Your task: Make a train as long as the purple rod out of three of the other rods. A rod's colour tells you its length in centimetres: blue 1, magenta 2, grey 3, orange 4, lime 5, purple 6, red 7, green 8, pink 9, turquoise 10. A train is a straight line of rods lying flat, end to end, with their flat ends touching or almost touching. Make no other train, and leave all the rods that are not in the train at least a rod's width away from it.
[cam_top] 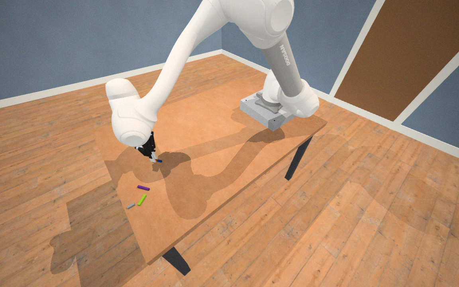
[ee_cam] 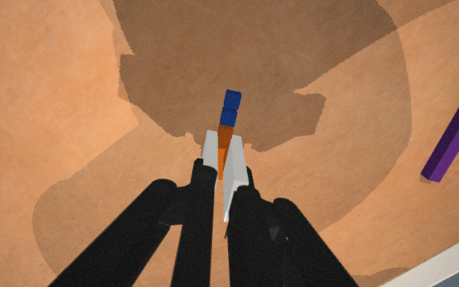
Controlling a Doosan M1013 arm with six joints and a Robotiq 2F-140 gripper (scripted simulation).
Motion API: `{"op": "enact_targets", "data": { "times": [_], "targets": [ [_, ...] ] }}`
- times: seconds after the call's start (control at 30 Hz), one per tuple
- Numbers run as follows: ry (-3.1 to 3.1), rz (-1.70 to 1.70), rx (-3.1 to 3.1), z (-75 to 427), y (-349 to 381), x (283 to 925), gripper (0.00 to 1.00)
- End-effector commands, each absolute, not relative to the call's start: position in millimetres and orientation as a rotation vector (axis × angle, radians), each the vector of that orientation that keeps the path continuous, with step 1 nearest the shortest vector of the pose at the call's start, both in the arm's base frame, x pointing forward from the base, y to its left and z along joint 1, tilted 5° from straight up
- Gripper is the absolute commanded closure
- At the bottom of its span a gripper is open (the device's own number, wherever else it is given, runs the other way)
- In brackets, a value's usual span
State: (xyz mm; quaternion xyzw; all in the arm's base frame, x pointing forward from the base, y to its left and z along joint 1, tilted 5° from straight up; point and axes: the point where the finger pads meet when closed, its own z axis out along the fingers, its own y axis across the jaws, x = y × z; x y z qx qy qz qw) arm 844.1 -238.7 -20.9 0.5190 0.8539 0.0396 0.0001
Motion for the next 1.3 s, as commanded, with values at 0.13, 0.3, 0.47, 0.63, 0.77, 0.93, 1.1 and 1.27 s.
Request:
{"op": "enact_targets", "data": {
  "times": [0.13,0.3,0.47,0.63,0.77,0.93,1.1,1.27],
  "targets": [
    [2.682,0.125,1.63,-20.7,-238.7,844.2,0.88],
    [2.682,0.125,1.63,-20.7,-238.7,844.2,0.85],
    [2.682,0.125,1.63,-20.7,-238.7,844.2,0.83],
    [2.682,0.125,1.63,-20.7,-238.7,844.2,0.79],
    [2.682,0.125,1.63,-20.7,-238.7,844.2,0.77],
    [2.682,0.125,1.63,-20.7,-238.7,844.2,0.77],
    [2.682,0.125,1.63,-20.5,-238.7,844.2,0.77],
    [2.682,0.125,1.63,-13.5,-239.2,843.9,0.77]
  ]
}}
